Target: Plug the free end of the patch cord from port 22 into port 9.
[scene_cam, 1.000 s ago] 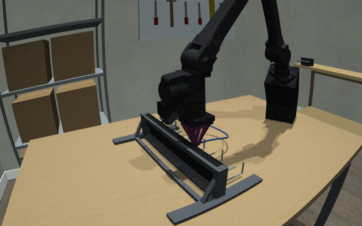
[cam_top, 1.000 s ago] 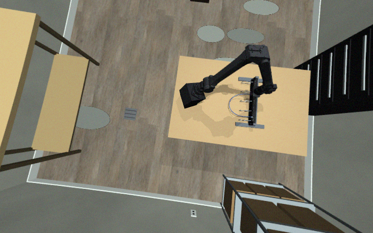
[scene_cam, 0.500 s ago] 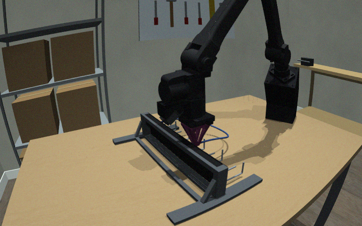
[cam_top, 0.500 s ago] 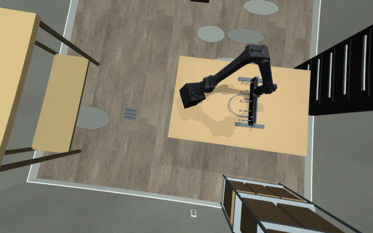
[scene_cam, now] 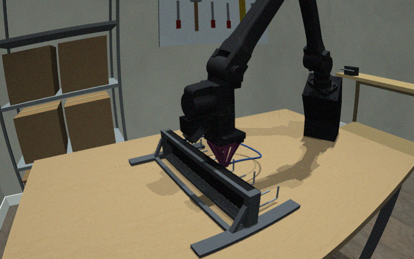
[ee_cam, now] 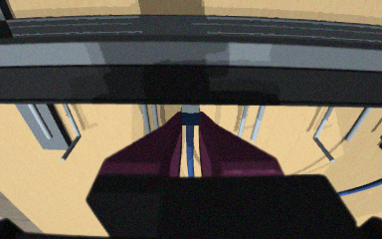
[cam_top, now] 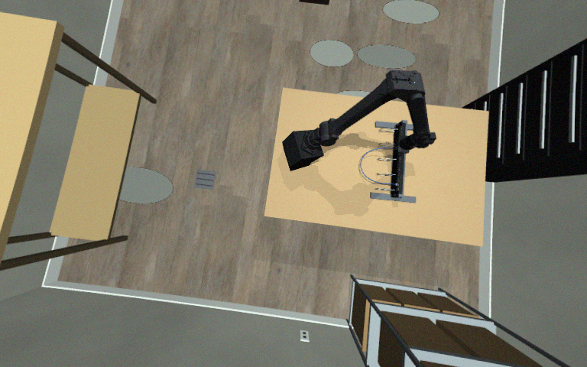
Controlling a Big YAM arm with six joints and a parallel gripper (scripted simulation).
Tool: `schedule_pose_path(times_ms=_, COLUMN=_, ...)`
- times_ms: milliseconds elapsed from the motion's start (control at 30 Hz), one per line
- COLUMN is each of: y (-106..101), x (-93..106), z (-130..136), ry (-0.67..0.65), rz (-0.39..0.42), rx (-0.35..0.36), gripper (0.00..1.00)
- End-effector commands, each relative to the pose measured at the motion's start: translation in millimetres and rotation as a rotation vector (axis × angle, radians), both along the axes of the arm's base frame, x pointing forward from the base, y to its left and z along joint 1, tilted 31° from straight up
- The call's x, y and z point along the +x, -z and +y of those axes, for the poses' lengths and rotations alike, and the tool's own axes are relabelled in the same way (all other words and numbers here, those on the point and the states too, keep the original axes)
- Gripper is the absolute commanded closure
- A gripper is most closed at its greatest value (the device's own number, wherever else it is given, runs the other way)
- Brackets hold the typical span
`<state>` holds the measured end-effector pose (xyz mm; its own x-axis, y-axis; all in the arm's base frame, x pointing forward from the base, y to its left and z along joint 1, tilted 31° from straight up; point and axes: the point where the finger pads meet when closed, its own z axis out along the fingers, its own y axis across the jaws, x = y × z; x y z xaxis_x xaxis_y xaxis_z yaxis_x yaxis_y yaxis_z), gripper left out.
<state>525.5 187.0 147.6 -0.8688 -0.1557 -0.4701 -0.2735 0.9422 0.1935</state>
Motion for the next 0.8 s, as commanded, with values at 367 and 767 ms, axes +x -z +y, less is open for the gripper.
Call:
schedule_pose_path(times_ms=367, y=-35.7, x=-3.9, z=5.1, ry=-0.009, rz=-0.051, rx=0.029, gripper=1.00)
schedule_pose_path(times_ms=767, y=-28.0, x=-11.1, z=4.0, ry=-0.011, rz=-0.034, rx=0.025, gripper=1.00)
